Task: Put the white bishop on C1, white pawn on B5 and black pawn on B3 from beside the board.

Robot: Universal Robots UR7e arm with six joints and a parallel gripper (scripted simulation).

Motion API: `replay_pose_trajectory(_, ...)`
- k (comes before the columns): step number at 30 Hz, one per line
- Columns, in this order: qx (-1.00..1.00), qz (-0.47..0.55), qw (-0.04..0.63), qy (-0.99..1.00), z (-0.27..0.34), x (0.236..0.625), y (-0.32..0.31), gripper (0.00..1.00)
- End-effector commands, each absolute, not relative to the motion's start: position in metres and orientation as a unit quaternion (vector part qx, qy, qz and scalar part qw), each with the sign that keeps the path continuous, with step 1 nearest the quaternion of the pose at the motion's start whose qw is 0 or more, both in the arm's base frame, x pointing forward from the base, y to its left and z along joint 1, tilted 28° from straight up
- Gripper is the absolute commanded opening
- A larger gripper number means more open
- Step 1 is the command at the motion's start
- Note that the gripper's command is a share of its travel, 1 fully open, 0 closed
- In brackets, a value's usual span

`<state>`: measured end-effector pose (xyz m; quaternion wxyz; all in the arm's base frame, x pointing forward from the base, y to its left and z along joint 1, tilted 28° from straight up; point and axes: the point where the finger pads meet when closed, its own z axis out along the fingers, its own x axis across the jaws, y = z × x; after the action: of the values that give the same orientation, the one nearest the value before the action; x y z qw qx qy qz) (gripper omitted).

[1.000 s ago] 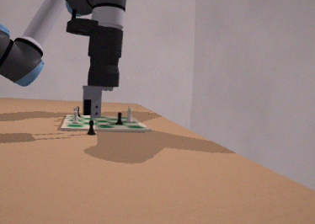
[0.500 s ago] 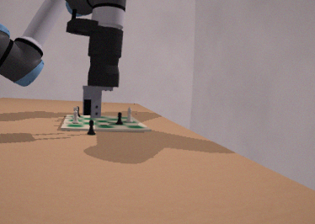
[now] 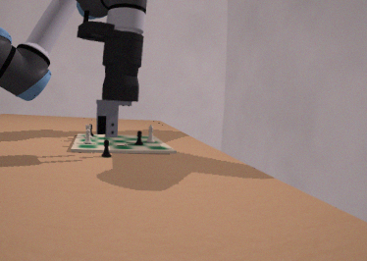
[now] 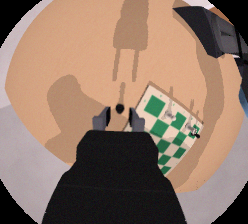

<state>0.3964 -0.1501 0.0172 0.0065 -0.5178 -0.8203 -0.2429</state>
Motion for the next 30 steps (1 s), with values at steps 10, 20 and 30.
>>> replay_pose_trajectory(10,-0.518,-0.243,0.006,-0.820,0.015,0.397,-0.149,0.68)
replay_pose_trajectory(20,-0.518,-0.243,0.006,-0.820,0.001,0.401,-0.143,0.68)
replay_pose_trajectory(30,-0.518,-0.243,0.006,-0.820,-0.011,0.404,-0.138,0.68)
